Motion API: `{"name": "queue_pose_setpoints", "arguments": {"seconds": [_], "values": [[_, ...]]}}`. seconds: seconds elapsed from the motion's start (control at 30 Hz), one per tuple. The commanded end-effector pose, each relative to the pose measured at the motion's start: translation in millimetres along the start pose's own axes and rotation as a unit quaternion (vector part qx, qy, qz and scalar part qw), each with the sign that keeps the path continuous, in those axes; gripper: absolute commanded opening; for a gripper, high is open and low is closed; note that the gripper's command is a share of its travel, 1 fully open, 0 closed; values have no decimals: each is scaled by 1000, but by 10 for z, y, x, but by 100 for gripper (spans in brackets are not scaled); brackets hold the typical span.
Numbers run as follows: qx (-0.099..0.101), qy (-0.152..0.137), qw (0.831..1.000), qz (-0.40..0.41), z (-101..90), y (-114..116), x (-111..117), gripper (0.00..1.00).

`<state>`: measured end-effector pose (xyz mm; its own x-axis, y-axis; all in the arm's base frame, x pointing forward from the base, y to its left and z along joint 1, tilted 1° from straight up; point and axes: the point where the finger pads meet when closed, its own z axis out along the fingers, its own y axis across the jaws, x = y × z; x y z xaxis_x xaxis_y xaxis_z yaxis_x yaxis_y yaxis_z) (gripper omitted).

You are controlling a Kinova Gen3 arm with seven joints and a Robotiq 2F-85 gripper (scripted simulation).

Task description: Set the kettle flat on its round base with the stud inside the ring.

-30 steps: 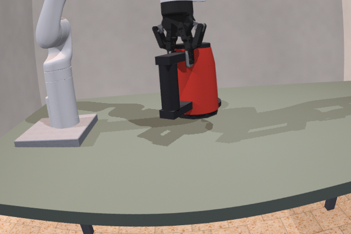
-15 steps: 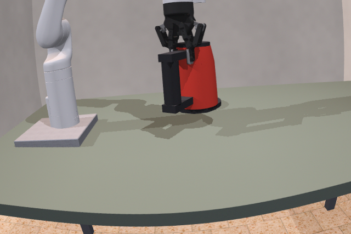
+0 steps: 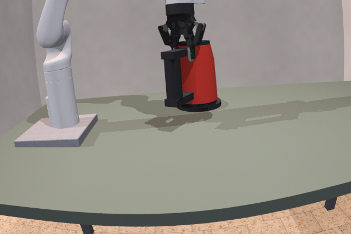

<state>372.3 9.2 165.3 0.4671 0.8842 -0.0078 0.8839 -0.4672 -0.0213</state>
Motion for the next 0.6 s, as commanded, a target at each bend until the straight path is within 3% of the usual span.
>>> {"name": "queue_pose_setpoints", "arguments": {"seconds": [0.0, 0.57], "values": [[-1, 0, 1000, -8, -5, -38, 92, 0], [-1, 0, 1000, -8, -6, -264, 559, 0]]}}
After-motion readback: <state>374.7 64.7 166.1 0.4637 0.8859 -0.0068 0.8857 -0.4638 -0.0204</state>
